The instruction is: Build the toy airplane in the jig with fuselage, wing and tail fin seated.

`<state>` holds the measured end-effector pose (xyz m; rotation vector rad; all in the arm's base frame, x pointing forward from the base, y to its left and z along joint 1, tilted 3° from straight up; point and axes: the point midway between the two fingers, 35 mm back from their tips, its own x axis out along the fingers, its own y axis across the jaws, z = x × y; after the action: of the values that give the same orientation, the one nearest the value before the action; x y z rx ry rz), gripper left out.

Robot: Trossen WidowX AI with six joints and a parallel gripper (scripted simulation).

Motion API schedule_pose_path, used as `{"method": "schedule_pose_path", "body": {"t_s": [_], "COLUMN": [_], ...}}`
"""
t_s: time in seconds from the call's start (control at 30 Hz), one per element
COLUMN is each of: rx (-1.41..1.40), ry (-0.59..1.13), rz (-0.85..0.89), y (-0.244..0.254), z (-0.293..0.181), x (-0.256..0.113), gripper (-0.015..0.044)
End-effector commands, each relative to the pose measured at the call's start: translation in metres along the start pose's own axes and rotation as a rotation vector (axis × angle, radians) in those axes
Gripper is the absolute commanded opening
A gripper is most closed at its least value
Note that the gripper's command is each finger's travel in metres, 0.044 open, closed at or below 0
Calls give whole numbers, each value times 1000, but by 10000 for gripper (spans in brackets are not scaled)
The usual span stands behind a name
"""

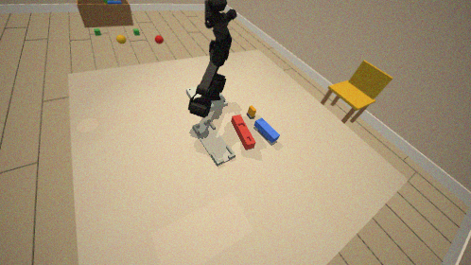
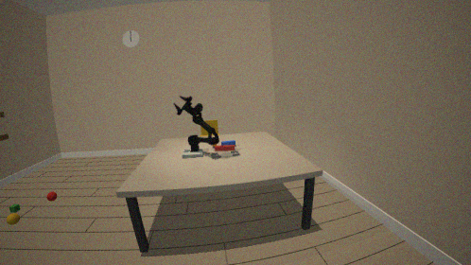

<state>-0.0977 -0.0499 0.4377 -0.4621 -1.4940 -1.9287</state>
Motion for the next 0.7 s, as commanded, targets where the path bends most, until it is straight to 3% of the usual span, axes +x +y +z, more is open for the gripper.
{"method": "schedule_pose_path", "body": {"t_s": [0.0, 0.37, 0.67], "rx": [0, -188, -381], "ry": [0, -452, -943], "rz": [0, -327, -772], "y": [0, -54, -80], "z": [0, 108, 221], "x": [0, -2, -87], "gripper": [426, 440, 440]}}
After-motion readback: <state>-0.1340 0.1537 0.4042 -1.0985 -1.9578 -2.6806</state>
